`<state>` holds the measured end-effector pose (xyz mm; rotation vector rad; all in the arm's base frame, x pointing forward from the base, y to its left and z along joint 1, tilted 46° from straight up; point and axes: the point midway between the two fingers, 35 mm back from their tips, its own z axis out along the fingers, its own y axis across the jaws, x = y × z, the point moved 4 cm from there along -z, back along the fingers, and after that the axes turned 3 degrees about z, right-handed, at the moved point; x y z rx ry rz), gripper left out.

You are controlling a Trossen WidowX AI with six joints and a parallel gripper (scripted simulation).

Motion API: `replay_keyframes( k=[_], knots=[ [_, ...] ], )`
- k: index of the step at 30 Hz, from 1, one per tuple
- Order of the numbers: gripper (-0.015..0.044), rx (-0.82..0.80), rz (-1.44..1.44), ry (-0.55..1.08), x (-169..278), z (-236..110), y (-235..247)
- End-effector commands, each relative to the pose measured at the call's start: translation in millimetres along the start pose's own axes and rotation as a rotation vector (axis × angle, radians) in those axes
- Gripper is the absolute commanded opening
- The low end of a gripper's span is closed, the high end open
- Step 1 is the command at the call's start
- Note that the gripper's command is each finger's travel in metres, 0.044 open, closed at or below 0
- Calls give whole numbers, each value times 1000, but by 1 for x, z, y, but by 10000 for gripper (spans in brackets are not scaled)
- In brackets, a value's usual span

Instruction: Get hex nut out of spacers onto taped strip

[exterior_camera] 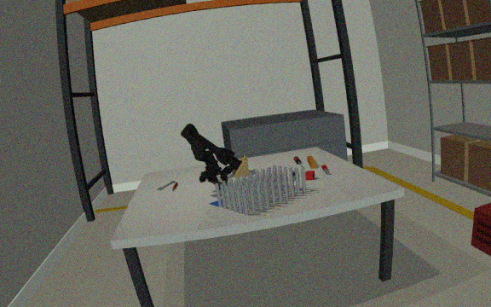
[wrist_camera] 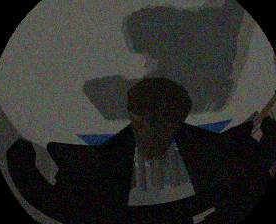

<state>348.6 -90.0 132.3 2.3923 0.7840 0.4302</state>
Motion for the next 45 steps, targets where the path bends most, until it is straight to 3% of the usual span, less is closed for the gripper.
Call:
replay_keyframes(
  k=[1, 45],
  knots=[
    [0, -5, 3, 7, 5, 0, 1],
    [0, -5, 4, 8, 29, 16, 0]
  ],
)
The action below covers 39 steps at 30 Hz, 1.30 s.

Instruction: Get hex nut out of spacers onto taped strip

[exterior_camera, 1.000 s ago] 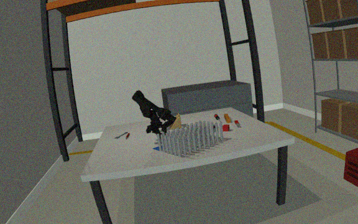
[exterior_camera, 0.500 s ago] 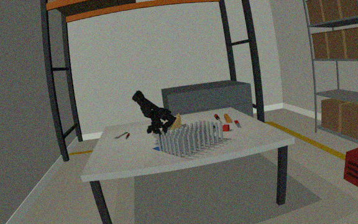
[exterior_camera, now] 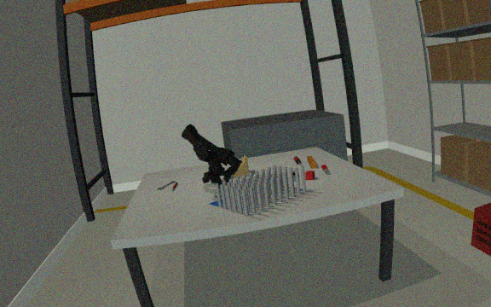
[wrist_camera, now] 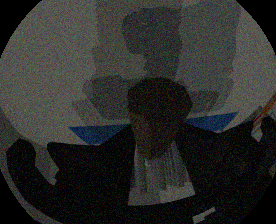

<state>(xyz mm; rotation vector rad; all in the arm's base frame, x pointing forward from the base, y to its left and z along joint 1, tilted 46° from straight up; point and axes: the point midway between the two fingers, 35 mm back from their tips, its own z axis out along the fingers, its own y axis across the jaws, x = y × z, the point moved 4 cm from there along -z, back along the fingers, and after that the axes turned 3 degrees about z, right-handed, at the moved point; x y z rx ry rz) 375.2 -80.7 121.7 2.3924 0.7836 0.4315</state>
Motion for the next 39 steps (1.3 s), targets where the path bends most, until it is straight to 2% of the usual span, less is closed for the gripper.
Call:
replay_keyframes(
  k=[1, 39],
  knots=[
    [0, -5, 4, 8, 5, 0, 1],
    [0, -6, 4, 9, 26, 14, 0]
  ],
)
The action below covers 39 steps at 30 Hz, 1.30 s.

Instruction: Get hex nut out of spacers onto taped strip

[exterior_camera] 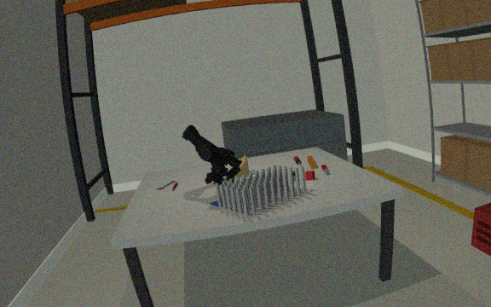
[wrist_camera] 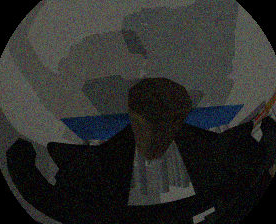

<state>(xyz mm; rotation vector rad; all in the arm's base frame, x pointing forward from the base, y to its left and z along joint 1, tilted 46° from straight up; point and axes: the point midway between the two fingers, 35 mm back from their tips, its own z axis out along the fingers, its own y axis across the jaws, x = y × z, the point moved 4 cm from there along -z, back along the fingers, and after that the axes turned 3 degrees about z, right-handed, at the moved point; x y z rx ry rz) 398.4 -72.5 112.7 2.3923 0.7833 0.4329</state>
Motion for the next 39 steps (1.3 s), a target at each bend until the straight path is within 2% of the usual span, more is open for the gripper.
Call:
replay_keyframes(
  k=[1, 39],
  knots=[
    [0, -5, 4, 8, 5, 0, 1],
    [0, -6, 4, 9, 26, 14, 0]
  ],
)
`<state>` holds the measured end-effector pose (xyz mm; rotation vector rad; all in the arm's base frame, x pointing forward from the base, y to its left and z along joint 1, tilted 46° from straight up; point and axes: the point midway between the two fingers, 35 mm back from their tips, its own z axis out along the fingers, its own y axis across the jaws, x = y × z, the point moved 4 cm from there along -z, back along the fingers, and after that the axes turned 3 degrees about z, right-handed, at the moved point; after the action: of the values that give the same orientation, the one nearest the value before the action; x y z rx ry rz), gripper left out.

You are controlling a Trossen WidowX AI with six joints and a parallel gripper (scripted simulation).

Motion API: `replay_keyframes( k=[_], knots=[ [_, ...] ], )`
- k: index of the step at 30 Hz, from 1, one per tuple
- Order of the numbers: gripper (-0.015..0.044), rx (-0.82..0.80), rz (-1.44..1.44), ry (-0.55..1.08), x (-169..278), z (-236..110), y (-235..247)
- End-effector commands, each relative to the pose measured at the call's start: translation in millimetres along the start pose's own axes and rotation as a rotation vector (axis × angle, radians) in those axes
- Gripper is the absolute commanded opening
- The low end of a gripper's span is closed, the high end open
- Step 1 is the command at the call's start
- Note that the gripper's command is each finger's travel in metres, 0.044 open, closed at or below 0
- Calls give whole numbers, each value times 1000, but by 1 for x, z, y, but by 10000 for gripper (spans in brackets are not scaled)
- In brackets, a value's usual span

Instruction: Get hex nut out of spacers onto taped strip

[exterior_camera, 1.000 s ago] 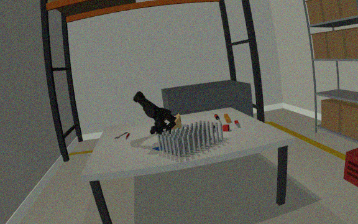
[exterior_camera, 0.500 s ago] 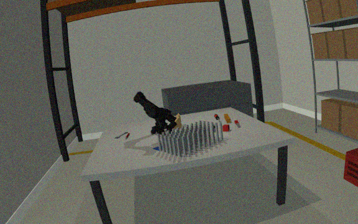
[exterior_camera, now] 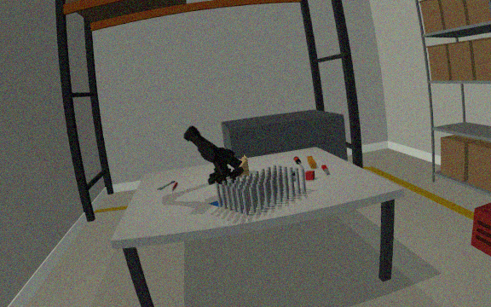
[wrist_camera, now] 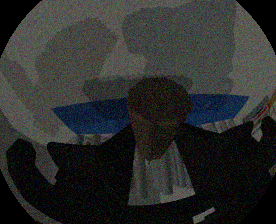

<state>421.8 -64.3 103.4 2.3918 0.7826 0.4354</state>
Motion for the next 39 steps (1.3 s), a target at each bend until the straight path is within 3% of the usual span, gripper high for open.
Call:
replay_keyframes(
  k=[1, 39],
  knots=[
    [0, -5, 4, 7, 5, 0, 1],
    [0, -3, 0, 8, 7, 11, -1]
  ],
)
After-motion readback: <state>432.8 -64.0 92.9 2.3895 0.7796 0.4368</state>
